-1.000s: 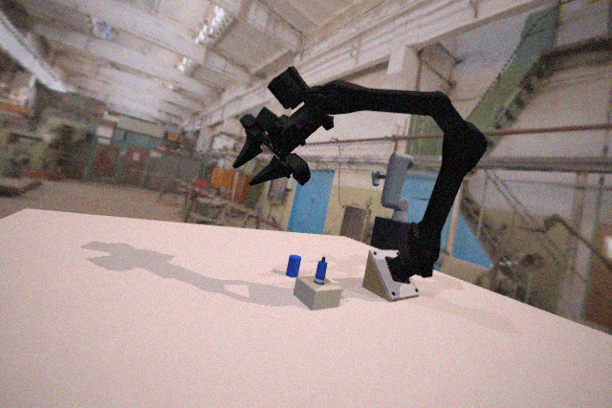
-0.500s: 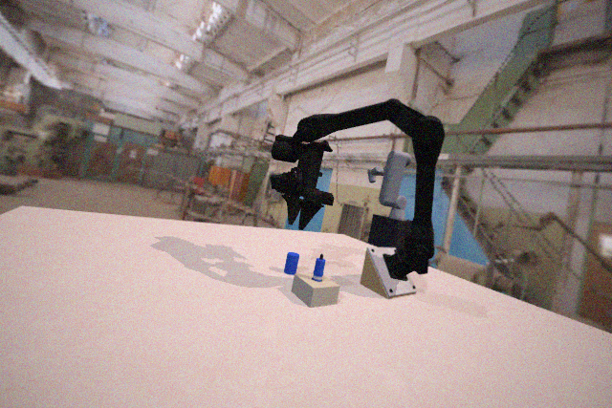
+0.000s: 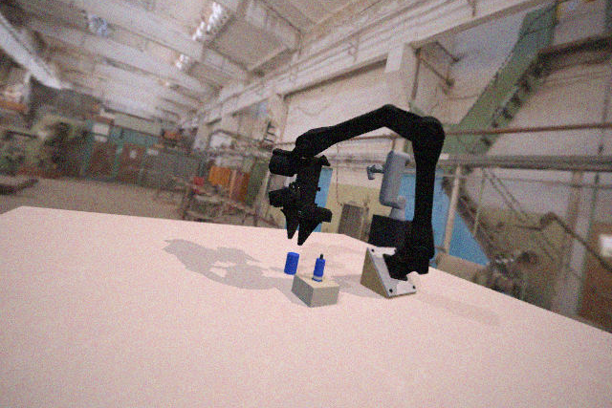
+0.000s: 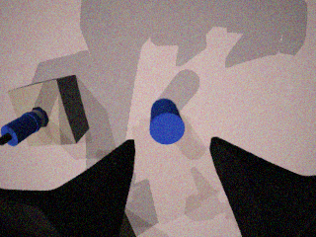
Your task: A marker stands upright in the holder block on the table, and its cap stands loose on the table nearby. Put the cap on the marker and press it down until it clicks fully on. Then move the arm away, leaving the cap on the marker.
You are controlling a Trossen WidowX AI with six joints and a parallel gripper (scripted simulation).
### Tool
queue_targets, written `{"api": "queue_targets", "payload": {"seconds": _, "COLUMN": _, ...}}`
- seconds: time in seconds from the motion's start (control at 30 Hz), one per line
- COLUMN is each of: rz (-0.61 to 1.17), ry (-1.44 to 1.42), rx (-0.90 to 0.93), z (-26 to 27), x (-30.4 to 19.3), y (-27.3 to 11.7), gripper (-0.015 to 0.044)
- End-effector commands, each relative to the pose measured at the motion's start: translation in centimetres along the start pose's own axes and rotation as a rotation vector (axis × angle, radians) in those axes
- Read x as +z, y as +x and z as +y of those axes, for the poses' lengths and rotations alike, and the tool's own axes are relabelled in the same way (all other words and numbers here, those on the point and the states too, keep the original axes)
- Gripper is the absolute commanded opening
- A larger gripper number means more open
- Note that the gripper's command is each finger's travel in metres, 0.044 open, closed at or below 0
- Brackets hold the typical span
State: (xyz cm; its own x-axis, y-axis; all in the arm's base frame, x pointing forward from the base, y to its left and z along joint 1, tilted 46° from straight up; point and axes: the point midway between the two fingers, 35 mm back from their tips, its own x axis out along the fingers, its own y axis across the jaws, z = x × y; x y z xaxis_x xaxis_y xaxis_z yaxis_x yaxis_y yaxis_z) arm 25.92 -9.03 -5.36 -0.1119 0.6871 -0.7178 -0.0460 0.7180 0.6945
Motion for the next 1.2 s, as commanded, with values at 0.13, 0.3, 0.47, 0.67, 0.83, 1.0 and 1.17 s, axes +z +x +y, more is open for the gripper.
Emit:
{"api": "queue_targets", "payload": {"seconds": 0.13, "rz": 0.006, "ry": 0.007, "rx": 0.009, "z": 0.2, "x": -0.3, "y": 1.4, "gripper": 0.0254}}
{"api": "queue_targets", "payload": {"seconds": 0.3, "rz": 0.005, "ry": 0.008, "rx": 0.009, "z": 0.2, "x": -0.2, "y": 2.2, "gripper": 0.0254}}
{"api": "queue_targets", "payload": {"seconds": 0.47, "rz": 0.005, "ry": 0.008, "rx": 0.009, "z": 0.1, "x": -0.2, "y": 3.0, "gripper": 0.0254}}
{"api": "queue_targets", "payload": {"seconds": 0.67, "rz": 0.004, "ry": 0.009, "rx": 0.010, "z": 0.1, "x": -0.2, "y": 4.0, "gripper": 0.0254}}
{"api": "queue_targets", "payload": {"seconds": 0.83, "rz": 0.005, "ry": 0.008, "rx": 0.010, "z": 0.2, "x": -0.2, "y": 4.8, "gripper": 0.0254}}
{"api": "queue_targets", "payload": {"seconds": 1.0, "rz": 0.005, "ry": 0.007, "rx": 0.011, "z": 0.2, "x": -0.3, "y": 5.6, "gripper": 0.0254}}
{"api": "queue_targets", "payload": {"seconds": 1.17, "rz": 0.005, "ry": 0.006, "rx": 0.011, "z": 0.3, "x": -0.3, "y": 6.4, "gripper": 0.0254}}
